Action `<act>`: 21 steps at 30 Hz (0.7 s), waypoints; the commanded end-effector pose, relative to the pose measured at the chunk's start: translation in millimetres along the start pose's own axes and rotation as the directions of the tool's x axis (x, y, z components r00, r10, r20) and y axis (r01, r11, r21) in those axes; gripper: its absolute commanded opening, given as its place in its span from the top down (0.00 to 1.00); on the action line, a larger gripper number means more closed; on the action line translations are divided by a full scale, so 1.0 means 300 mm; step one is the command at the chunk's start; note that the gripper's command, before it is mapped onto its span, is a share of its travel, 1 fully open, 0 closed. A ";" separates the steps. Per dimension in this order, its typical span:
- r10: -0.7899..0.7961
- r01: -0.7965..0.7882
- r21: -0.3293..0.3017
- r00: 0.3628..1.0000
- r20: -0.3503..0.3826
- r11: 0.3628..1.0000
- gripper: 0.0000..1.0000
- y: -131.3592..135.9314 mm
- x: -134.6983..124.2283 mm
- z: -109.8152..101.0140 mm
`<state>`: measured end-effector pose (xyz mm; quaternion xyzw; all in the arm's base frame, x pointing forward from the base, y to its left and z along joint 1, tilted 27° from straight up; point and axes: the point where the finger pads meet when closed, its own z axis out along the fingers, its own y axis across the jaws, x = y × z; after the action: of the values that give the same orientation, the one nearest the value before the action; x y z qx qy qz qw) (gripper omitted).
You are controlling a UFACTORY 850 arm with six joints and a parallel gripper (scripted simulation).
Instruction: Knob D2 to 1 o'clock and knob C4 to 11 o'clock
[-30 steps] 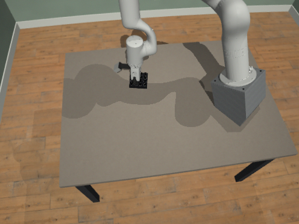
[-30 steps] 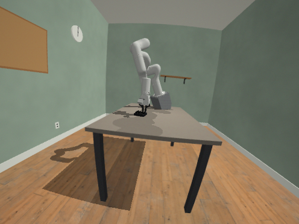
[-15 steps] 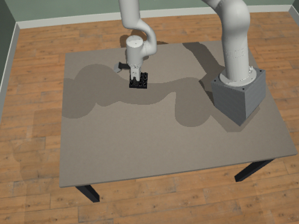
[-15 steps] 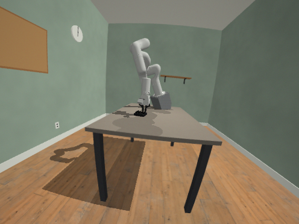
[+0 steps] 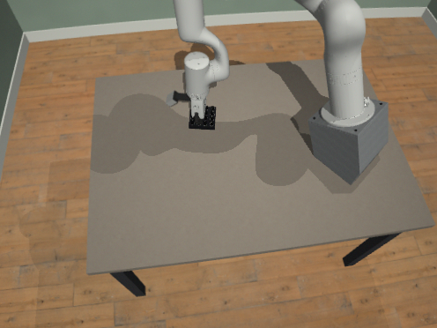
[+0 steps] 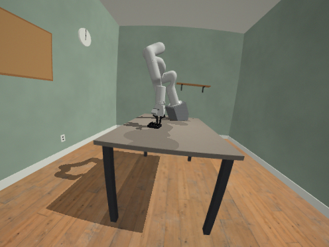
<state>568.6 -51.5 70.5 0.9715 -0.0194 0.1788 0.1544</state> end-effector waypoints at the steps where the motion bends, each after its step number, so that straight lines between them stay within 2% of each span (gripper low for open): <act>1: 0.000 0.000 0.000 1.000 -0.001 1.000 0.81 0.000 0.002 -0.001; 21: 0.000 0.000 0.000 1.000 -0.001 1.000 0.81 0.000 0.002 0.032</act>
<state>571.5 -54.2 62.7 0.9715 -0.0194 0.1787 0.1545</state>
